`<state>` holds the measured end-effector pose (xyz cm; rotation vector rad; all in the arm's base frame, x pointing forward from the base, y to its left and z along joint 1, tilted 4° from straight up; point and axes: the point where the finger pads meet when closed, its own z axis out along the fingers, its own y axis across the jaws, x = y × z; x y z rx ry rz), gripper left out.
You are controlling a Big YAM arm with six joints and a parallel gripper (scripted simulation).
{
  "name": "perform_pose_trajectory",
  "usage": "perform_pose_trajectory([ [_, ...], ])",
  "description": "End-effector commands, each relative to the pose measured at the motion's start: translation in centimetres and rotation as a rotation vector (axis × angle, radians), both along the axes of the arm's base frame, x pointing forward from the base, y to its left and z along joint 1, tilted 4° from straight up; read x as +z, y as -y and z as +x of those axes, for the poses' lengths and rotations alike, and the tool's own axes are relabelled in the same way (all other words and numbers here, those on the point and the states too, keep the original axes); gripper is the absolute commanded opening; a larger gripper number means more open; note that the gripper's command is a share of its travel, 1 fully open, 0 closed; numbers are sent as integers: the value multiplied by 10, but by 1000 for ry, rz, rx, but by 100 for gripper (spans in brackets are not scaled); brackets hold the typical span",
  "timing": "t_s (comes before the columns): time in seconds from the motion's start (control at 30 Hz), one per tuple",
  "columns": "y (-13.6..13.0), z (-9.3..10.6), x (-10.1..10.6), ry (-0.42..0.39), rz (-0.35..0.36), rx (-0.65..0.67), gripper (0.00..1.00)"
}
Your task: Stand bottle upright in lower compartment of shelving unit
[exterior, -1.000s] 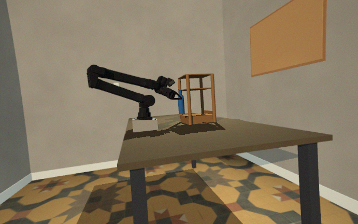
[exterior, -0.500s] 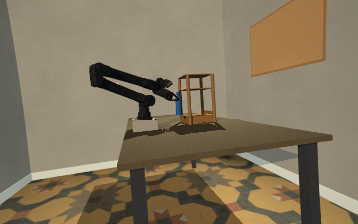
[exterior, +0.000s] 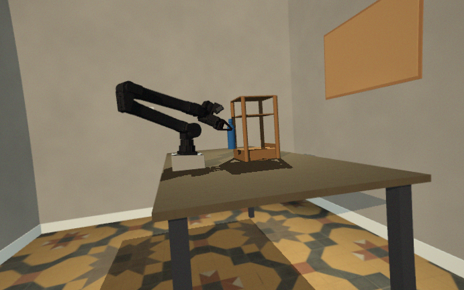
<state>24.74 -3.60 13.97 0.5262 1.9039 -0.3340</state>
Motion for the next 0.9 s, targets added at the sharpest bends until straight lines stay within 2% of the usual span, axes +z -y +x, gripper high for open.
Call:
perform_pose_trajectory([
  [0.0,-4,9,44,80,35,-9,30],
  [0.23,-8,9,44,78,34,3,30],
  [0.53,-60,21,47,83,33,178,30],
  [0.87,-59,23,48,80,24,175,30],
])
